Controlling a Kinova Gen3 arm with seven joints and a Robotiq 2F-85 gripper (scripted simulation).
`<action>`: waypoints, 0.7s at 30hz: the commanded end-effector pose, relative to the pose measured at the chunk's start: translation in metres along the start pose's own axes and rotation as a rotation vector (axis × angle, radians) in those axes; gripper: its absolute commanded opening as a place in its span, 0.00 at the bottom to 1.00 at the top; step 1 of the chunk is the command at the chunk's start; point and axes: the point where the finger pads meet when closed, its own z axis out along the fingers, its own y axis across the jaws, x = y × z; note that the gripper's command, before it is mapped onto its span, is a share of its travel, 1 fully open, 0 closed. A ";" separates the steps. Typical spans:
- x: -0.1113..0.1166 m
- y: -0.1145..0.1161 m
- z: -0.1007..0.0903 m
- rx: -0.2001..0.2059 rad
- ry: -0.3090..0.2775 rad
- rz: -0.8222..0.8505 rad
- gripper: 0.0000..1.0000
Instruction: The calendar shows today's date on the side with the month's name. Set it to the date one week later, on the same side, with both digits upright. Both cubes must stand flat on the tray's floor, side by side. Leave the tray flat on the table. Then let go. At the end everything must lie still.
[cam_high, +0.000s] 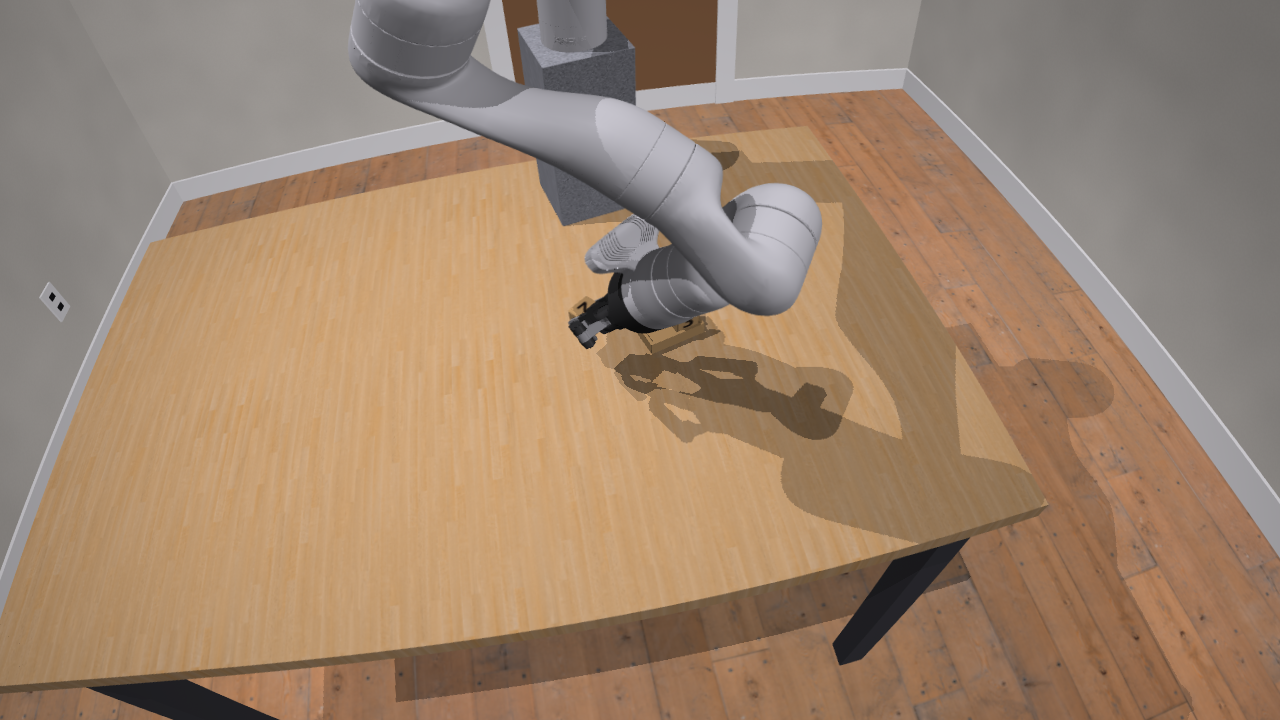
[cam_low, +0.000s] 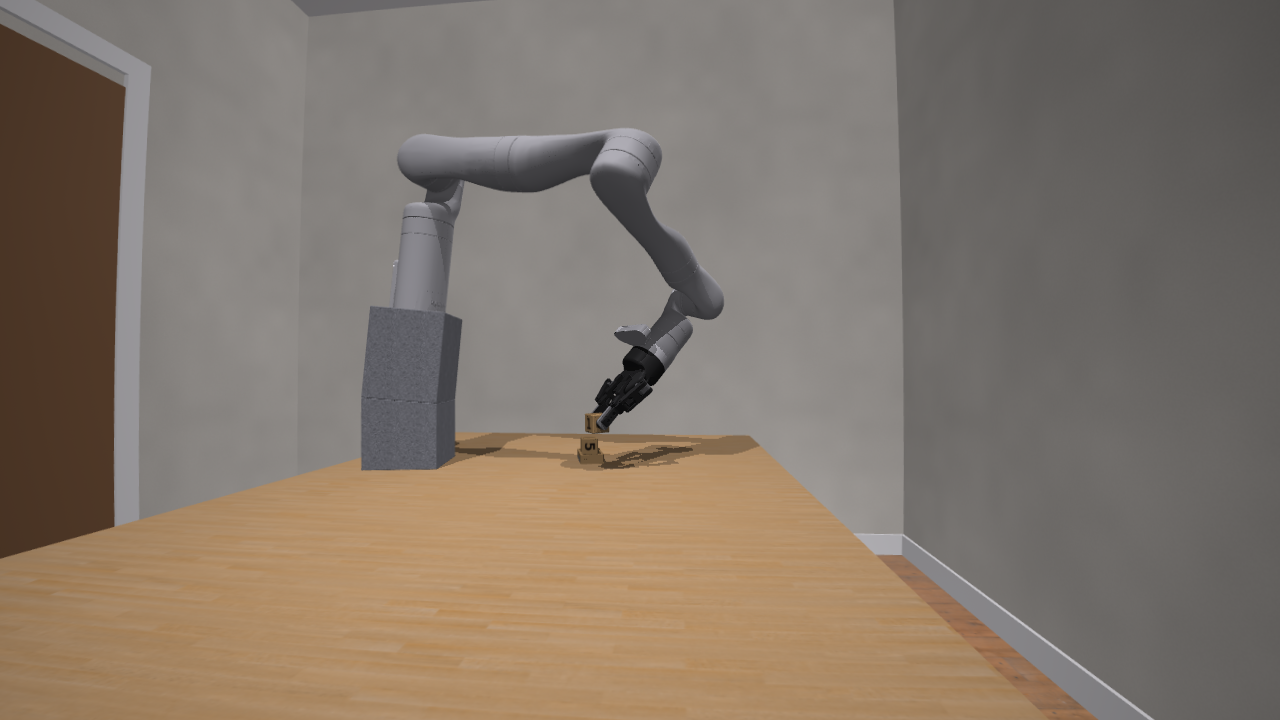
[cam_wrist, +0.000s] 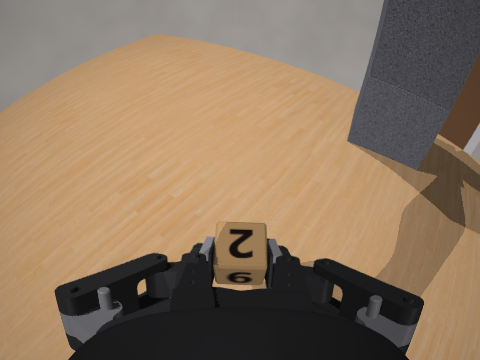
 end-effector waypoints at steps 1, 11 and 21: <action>0.001 -0.002 0.000 0.001 -0.017 0.001 0.28; 0.002 -0.003 0.001 0.003 -0.137 0.002 0.28; 0.004 -0.001 -0.001 -0.001 -0.249 0.001 0.28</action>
